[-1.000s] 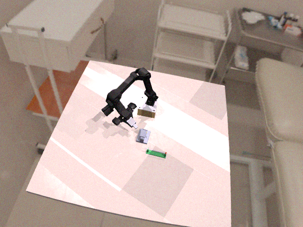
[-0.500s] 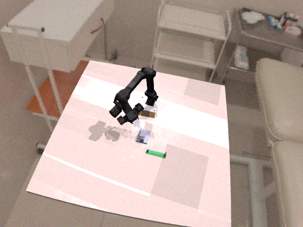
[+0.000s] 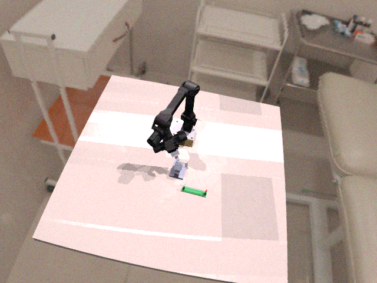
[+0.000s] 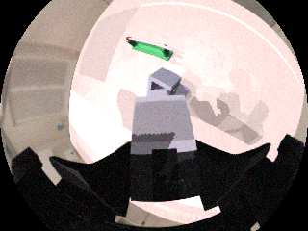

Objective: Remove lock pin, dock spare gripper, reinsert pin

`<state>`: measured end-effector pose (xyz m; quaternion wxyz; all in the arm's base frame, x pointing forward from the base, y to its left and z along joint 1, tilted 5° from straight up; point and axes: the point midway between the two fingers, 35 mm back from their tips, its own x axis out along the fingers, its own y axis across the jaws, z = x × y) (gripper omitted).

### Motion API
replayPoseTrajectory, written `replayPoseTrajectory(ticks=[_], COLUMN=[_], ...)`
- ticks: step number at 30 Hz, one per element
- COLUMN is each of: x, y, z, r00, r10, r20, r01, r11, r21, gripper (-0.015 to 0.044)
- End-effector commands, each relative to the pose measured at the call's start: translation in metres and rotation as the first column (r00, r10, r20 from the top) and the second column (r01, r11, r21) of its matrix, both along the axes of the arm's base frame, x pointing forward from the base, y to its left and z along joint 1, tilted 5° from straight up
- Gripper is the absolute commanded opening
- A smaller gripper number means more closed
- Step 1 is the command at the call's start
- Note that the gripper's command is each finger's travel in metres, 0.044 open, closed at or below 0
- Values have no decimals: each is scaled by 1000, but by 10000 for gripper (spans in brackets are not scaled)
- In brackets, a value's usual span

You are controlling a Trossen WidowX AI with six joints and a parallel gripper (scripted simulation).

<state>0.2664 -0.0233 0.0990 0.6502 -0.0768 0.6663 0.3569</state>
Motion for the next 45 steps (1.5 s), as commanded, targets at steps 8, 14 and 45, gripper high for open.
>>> replayPoseTrajectory(ticks=[8, 14, 45], x=[-11, -18, -38], y=[18, 25, 53], z=[10, 13, 25], r00=[990, 979, 858], r10=[-136, -203, -510], r20=[-32, -33, 63], r01=[130, 191, 495], r11=[982, 959, 786], r21=[-139, -210, -371], gripper=[0, 0, 0])
